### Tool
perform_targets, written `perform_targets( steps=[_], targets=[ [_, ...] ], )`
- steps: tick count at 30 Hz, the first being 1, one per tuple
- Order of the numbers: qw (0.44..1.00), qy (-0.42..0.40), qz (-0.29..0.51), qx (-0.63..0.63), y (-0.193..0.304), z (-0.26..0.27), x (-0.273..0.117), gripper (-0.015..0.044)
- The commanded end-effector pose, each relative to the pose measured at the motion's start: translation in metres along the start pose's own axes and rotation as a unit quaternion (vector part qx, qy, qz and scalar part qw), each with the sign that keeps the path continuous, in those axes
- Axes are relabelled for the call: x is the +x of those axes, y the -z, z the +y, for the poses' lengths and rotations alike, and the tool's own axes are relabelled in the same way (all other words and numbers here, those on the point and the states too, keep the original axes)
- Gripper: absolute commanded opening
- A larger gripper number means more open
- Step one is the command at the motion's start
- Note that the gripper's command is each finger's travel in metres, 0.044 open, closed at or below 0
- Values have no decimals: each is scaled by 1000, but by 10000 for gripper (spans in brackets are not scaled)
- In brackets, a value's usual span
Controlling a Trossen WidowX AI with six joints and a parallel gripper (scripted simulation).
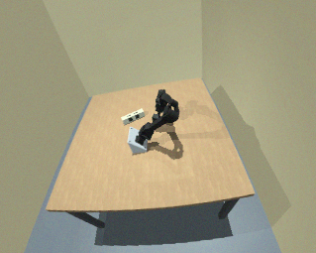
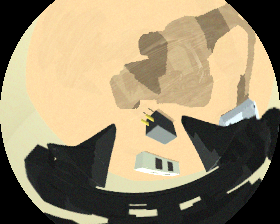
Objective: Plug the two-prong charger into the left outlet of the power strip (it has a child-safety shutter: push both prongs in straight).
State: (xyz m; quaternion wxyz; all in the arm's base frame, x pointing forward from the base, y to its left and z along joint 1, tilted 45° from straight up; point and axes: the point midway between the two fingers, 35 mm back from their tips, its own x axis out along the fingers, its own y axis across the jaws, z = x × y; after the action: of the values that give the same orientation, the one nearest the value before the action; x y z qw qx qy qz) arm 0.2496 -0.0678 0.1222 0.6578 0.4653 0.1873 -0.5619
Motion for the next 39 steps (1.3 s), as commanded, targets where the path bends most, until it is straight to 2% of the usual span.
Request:
perform_targets(
  steps=[1,12,24,39],
  targets=[
    [998,15,-4,-58,7,0,-2,440],
    [973,65,-11,-223,28,-6,-7,440],
    [910,115,-21,-397,49,-12,-16,440],
    [906,118,-22,-406,48,-14,-5,440]
  ],
)
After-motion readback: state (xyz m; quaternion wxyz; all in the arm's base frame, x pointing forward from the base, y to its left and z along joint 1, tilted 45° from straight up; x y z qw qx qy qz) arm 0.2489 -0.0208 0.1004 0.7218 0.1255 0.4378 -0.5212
